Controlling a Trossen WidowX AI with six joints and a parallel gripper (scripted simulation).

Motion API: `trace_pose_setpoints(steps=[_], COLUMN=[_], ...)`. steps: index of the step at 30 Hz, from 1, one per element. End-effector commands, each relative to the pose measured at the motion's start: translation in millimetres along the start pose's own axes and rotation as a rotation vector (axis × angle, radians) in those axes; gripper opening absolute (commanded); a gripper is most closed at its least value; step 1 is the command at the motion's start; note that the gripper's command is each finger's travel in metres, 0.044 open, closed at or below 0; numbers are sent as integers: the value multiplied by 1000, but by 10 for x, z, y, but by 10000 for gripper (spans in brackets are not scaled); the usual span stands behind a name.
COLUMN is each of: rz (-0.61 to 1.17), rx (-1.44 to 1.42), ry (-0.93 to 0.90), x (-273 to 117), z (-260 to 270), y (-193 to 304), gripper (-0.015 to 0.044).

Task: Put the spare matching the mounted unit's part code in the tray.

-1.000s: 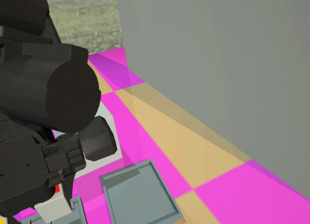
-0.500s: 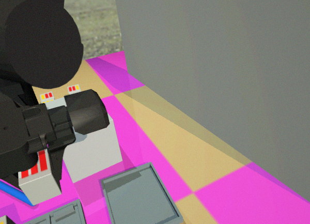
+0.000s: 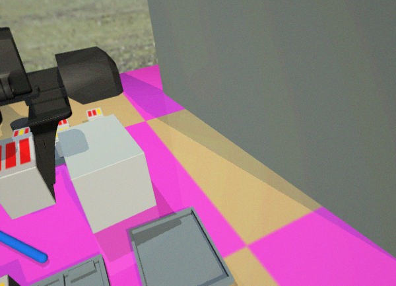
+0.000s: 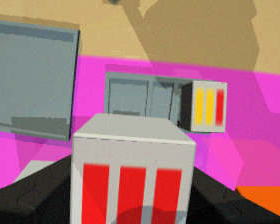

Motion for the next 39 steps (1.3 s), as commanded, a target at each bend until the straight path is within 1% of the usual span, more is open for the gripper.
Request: trace_pose_setpoints(steps=[1,27,39], rz=[-5,-3,-3], rx=[-8,-12,-12], ry=[0,-4,-4], x=[-48,-44,26], z=[90,1087,1124], y=[1,221,220], gripper=[0,0,0])
Point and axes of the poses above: the point midway between the two fingers, 35 mm back from their tips, its own x axis out along the fingers, its own z axis across the jaws, y = z × x, the point moved 8 cm from there along -x, back along the fingers, and after that the axes turned 10 degrees about x, right-handed, at the moved point
